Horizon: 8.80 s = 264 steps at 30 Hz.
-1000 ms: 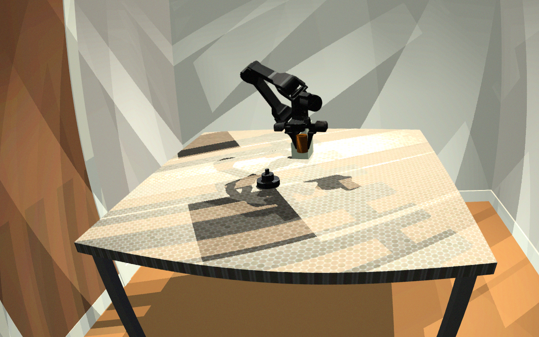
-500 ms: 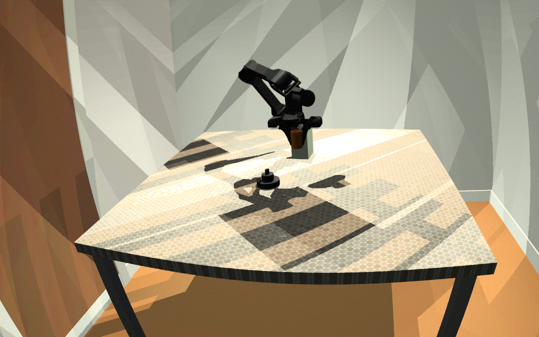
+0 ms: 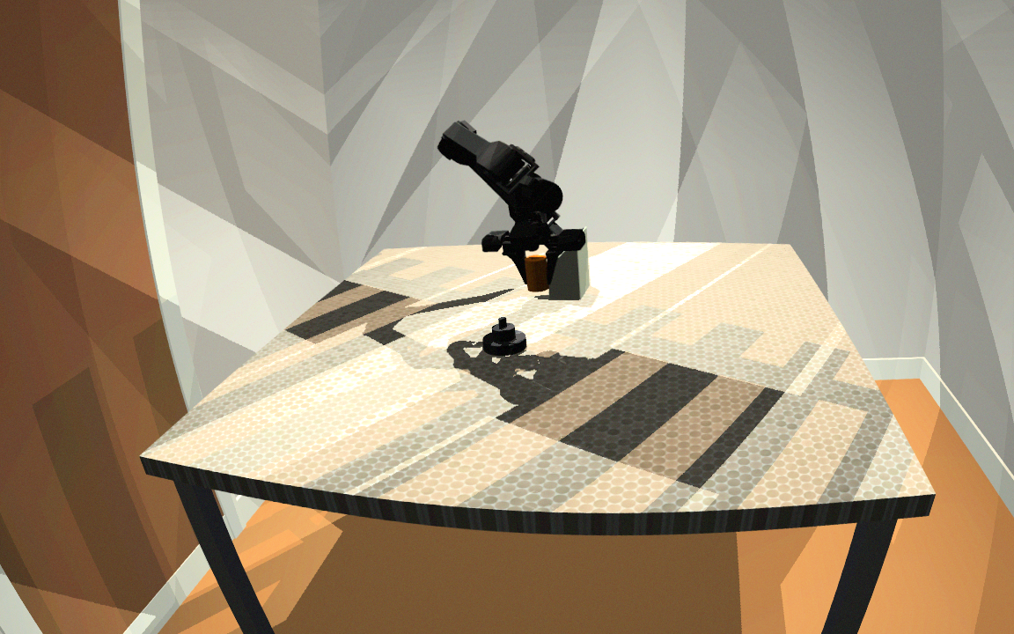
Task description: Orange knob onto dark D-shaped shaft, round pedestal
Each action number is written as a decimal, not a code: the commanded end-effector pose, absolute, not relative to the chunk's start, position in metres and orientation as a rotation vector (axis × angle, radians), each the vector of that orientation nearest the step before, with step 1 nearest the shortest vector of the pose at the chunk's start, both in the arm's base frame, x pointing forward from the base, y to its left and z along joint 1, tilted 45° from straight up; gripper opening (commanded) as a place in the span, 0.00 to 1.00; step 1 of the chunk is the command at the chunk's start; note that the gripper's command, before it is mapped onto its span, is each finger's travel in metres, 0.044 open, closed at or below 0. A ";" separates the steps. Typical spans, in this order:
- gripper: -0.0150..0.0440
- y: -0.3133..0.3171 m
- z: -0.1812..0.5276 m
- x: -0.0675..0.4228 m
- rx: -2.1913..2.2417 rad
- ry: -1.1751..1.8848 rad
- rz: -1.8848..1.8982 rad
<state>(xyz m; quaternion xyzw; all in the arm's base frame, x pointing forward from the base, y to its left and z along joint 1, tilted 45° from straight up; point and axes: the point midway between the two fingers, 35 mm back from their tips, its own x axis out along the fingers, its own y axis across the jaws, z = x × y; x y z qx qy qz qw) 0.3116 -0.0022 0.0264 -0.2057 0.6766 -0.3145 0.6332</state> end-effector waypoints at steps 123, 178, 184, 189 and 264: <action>0.25 -0.087 0.039 0.318 -0.765 1.679 -0.450; 0.25 -0.089 0.038 0.318 -0.948 1.755 -0.241; 0.25 -0.089 0.039 0.319 -0.947 1.755 -0.241; 0.25 -0.091 0.036 0.318 -0.948 1.755 -0.241; 0.25 -0.092 0.037 0.317 -1.243 1.842 0.135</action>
